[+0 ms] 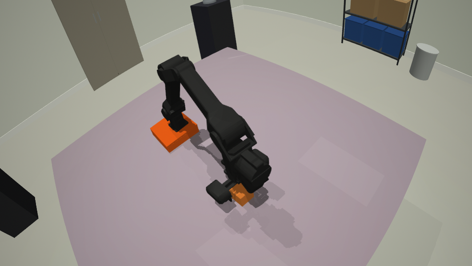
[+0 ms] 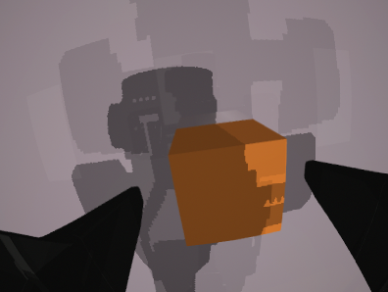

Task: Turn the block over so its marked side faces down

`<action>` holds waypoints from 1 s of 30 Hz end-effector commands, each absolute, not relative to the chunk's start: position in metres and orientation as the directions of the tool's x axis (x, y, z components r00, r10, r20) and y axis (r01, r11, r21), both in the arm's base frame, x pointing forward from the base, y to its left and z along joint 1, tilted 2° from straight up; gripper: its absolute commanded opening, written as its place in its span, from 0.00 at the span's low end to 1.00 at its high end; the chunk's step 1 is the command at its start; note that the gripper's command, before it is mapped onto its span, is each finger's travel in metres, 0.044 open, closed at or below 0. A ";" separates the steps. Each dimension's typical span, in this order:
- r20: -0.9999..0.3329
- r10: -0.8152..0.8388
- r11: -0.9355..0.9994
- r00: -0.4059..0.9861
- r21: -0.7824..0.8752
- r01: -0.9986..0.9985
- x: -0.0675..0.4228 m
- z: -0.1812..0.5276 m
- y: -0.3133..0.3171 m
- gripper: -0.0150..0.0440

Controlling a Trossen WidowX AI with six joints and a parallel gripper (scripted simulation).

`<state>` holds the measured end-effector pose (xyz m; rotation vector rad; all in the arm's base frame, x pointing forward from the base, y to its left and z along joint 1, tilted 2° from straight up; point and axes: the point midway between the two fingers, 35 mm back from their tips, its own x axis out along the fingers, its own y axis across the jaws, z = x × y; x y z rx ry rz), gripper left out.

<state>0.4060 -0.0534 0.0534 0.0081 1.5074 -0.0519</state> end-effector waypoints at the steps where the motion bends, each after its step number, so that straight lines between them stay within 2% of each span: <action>1: -0.998 -0.032 0.999 0.055 -0.030 0.042 0.405 0.045 -0.054 1.00; 2: -0.998 -0.032 0.999 0.055 -0.030 0.042 0.405 0.045 -0.054 1.00; 10: -0.998 -0.032 0.999 0.055 -0.030 0.042 0.405 0.045 -0.054 0.64; 29: -0.998 -0.032 0.999 0.055 -0.030 0.042 0.405 0.045 -0.054 0.43; 30: -0.998 -0.032 0.999 0.055 -0.030 0.042 0.405 0.046 -0.054 0.38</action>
